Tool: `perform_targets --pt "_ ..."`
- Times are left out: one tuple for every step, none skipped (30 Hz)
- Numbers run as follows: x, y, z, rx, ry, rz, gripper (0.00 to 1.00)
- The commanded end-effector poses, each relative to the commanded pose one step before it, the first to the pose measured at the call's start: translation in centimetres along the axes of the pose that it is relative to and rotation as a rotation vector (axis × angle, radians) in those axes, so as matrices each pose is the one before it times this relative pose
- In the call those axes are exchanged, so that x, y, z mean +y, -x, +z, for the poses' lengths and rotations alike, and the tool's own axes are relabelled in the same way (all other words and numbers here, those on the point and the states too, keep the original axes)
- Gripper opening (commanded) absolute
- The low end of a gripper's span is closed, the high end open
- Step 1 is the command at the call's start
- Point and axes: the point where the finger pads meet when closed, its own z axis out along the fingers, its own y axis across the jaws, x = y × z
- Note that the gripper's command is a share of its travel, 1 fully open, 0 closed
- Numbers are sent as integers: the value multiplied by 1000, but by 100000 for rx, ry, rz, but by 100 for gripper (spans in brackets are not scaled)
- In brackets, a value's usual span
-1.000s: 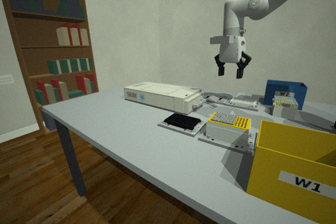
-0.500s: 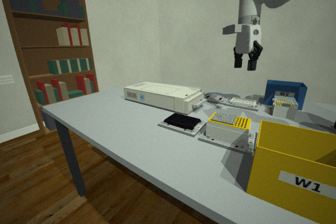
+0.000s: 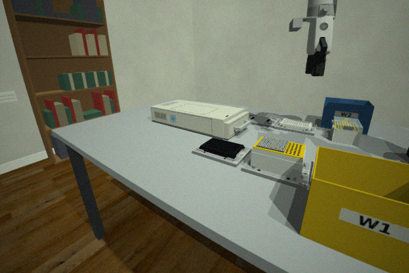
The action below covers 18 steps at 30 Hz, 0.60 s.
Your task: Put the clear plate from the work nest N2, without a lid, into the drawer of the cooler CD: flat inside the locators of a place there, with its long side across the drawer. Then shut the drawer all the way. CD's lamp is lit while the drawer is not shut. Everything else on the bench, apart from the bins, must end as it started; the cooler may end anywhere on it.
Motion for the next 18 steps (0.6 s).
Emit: perform_targets --pt "-27 108 -226 900 -1362 16297 100" --pt "0 0 0 0 0 3333 100" --pt "0 0 0 0 0 3333 100" --pt "0 0 0 0 0 3333 100" --pt "0 0 0 0 0 2039 100" --pt "0 0 0 0 0 0 100" --pt "0 0 0 0 0 0 100" --pt "0 0 0 0 0 0 100" --pt "0 0 0 0 0 0 100" --pt "0 0 0 0 0 0 100" --pt "0 0 0 0 0 0 100" --pt "0 0 0 0 0 0 100" --pt "0 0 0 0 0 0 100" --pt "0 0 0 0 0 0 100" --pt "0 0 0 0 0 0 100" --pt "0 0 0 0 0 0 100" --pt "0 0 0 0 0 0 100" --pt "0 0 0 0 0 0 100"
